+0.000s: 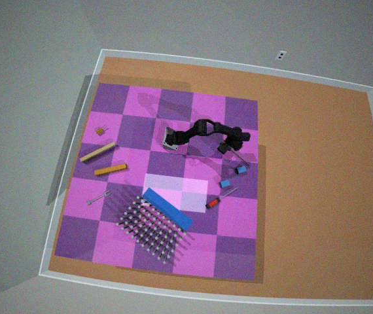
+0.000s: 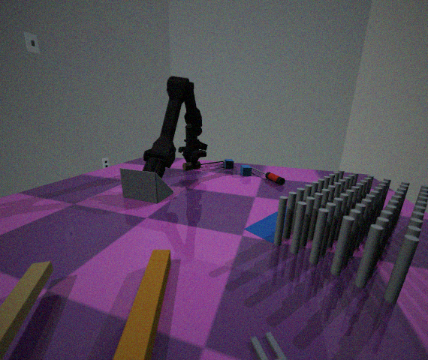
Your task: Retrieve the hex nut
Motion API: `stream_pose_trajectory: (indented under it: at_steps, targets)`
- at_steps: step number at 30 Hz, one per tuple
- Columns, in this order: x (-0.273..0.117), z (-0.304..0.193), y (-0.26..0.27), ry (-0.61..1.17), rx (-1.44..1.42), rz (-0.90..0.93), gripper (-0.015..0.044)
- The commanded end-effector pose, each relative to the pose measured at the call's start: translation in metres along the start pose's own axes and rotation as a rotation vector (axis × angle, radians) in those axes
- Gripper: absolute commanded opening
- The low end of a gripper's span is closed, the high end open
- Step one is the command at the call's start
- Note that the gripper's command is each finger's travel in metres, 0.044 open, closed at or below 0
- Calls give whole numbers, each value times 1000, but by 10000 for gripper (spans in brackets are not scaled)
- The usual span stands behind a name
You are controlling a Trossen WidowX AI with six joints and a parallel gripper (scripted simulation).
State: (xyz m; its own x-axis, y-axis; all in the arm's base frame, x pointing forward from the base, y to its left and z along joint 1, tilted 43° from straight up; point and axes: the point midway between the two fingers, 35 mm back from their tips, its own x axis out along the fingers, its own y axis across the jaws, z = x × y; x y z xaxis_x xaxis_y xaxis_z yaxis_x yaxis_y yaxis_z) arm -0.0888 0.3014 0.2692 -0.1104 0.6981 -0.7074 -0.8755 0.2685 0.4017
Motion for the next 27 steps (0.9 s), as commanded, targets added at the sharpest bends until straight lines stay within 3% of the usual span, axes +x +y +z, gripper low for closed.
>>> stream_pose_trajectory:
  at_steps: [1,8,14,27]
  targets:
    - [0,0,0,-1,0,0,262]
    - [0,0,0,-1,0,0,440]
    - [-67,0,0,1,1,1,440]
    - [-70,0,0,1,1,1,440]
